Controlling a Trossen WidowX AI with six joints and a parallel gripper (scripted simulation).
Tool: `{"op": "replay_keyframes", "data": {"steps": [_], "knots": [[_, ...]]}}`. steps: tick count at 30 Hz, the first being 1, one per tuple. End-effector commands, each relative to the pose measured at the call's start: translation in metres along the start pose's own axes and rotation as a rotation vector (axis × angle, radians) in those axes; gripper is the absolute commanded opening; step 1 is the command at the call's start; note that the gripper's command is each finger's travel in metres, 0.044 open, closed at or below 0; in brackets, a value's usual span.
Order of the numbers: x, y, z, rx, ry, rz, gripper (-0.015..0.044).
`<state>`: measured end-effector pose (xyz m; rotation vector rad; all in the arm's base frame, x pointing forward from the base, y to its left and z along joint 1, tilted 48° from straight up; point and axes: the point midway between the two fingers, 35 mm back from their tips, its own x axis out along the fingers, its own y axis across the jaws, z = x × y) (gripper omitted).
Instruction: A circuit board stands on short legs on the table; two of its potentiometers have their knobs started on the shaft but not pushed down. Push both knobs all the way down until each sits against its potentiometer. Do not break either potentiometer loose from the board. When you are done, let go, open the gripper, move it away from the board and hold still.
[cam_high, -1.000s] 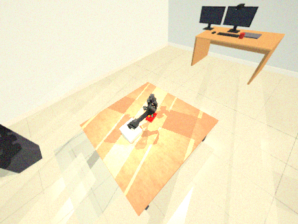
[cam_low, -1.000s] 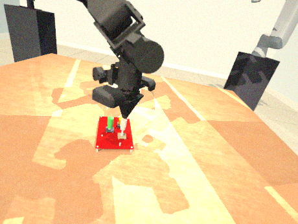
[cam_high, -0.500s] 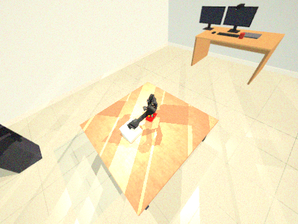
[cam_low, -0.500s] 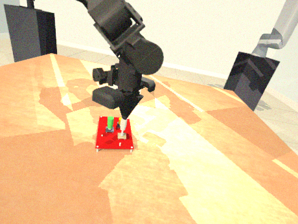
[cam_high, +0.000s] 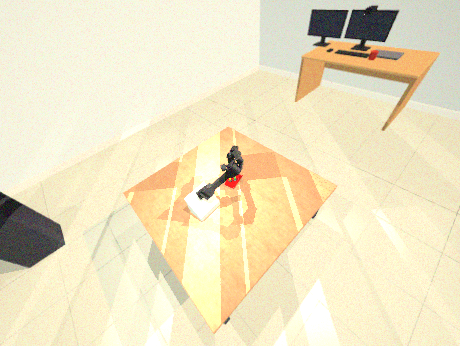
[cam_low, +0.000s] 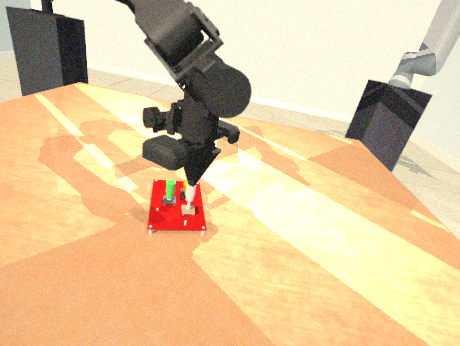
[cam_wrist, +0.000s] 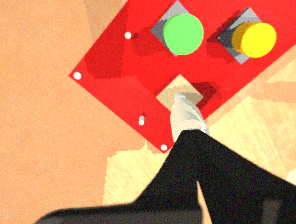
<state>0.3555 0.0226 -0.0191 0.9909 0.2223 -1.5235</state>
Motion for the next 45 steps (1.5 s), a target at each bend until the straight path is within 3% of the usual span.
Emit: {"op": "replay_keyframes", "data": {"steps": [1,45], "knots": [[0.000,0.000,0.001,-0.007,-0.005,0.003,0.0000],[0.011,0.000,0.001,-0.007,-0.006,0.003,0.0000]]}}
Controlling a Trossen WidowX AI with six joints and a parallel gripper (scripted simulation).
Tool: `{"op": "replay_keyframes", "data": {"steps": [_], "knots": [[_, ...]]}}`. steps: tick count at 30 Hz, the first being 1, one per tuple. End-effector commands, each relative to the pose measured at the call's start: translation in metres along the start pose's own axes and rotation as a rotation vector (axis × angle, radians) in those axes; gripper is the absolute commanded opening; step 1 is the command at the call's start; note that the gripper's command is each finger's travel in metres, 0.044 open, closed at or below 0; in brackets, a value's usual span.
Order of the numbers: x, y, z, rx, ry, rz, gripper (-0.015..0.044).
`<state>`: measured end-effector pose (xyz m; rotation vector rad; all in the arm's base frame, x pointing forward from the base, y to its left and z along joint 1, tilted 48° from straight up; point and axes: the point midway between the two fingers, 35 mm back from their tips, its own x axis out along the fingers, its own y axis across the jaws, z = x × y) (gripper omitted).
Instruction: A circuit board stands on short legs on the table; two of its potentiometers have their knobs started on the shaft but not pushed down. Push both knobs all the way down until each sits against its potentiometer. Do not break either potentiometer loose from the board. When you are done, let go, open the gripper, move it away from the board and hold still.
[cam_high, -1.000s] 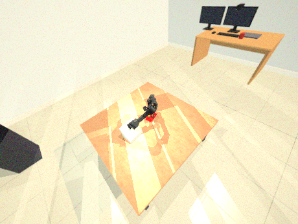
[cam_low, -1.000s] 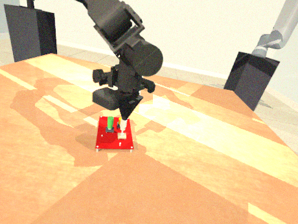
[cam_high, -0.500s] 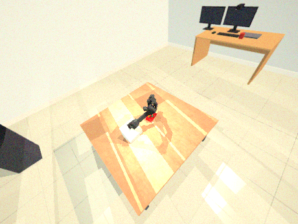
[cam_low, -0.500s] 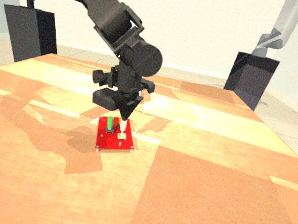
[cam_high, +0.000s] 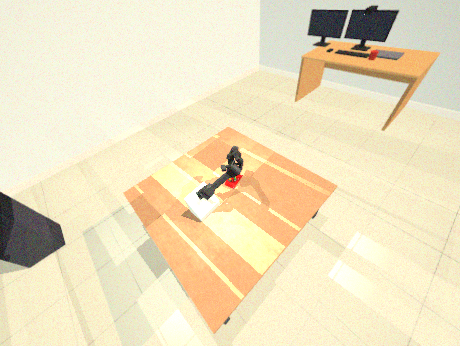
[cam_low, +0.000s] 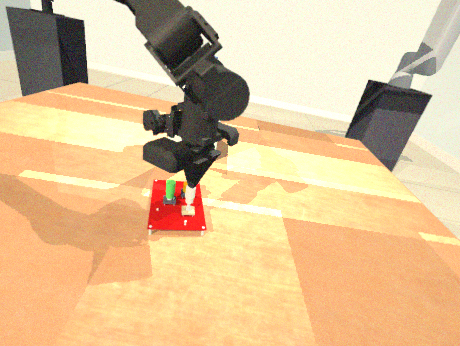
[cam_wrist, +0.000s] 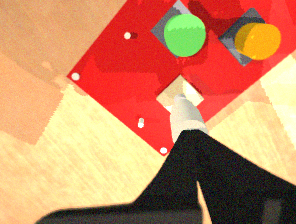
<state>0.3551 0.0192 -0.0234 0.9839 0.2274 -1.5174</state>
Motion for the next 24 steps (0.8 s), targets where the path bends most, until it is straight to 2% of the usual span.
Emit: {"op": "replay_keyframes", "data": {"steps": [1,24], "knots": [[0.0066,0.0008,0.0012,0.003,-0.006,-0.001,0.0000],[0.0103,0.0008,0.0013,0.003,-0.006,-0.001,0.0000]]}}
